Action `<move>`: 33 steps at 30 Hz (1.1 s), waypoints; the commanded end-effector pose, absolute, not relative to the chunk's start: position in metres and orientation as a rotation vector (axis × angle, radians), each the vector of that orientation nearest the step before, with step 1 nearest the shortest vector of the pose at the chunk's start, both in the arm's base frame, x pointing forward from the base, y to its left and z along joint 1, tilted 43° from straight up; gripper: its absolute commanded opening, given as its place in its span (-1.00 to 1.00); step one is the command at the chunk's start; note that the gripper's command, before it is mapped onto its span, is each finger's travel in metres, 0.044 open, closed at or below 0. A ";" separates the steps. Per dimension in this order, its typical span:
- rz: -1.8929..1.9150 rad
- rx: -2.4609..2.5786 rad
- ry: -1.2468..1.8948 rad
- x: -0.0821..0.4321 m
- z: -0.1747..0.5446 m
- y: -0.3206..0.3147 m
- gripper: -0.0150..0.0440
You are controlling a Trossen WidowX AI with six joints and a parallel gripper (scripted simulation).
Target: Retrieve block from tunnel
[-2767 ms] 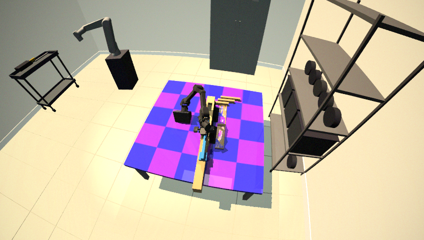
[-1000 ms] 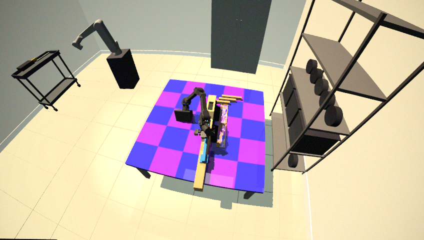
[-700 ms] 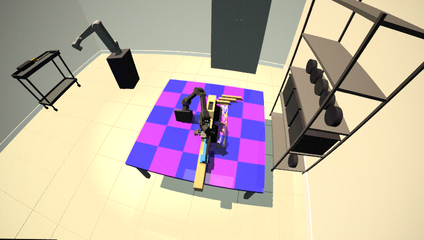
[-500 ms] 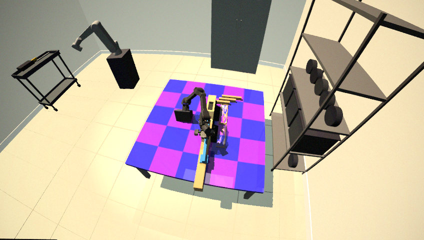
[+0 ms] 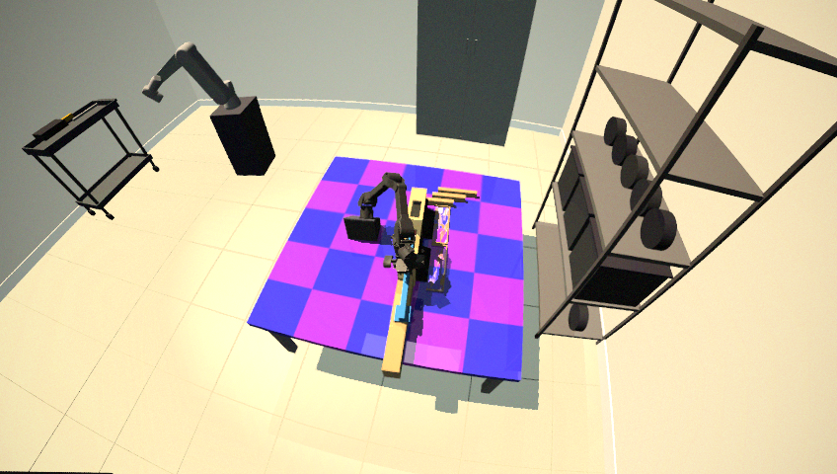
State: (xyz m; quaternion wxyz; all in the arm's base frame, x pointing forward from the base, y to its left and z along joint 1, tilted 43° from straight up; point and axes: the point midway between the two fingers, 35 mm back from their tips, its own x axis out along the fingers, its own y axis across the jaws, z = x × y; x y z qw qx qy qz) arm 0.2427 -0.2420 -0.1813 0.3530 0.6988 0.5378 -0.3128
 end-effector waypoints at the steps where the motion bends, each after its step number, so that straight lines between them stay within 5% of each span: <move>1: -0.842 1.771 1.363 0.240 -0.194 -0.253 -0.49; 18: -0.840 1.774 1.366 0.241 -0.153 -0.265 1.00; 33: -0.841 1.774 1.366 0.241 -0.125 -0.232 1.00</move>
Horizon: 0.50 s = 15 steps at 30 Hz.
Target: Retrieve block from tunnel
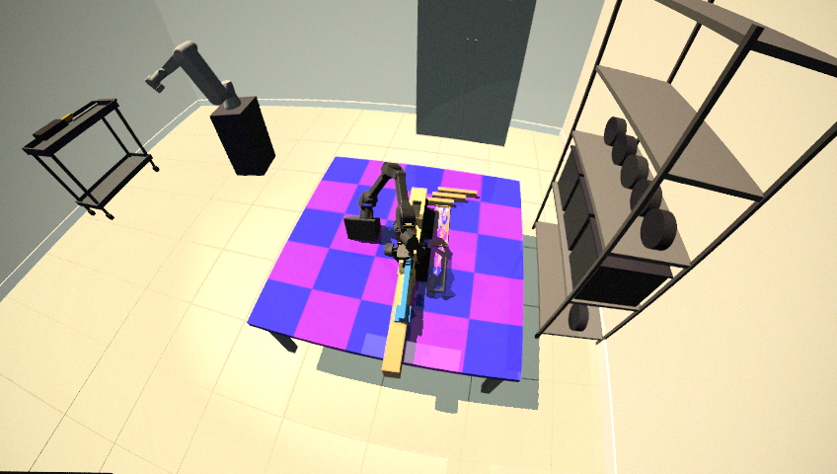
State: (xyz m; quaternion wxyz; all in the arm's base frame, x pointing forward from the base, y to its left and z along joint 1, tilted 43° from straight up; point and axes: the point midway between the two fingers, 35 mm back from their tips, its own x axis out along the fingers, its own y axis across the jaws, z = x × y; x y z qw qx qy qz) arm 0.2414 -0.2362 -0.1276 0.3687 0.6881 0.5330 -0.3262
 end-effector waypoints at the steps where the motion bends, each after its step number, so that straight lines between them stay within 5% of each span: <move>1: -0.841 1.774 1.366 0.241 -0.125 -0.232 1.00; 15: -0.840 1.774 1.366 0.242 -0.142 -0.217 1.00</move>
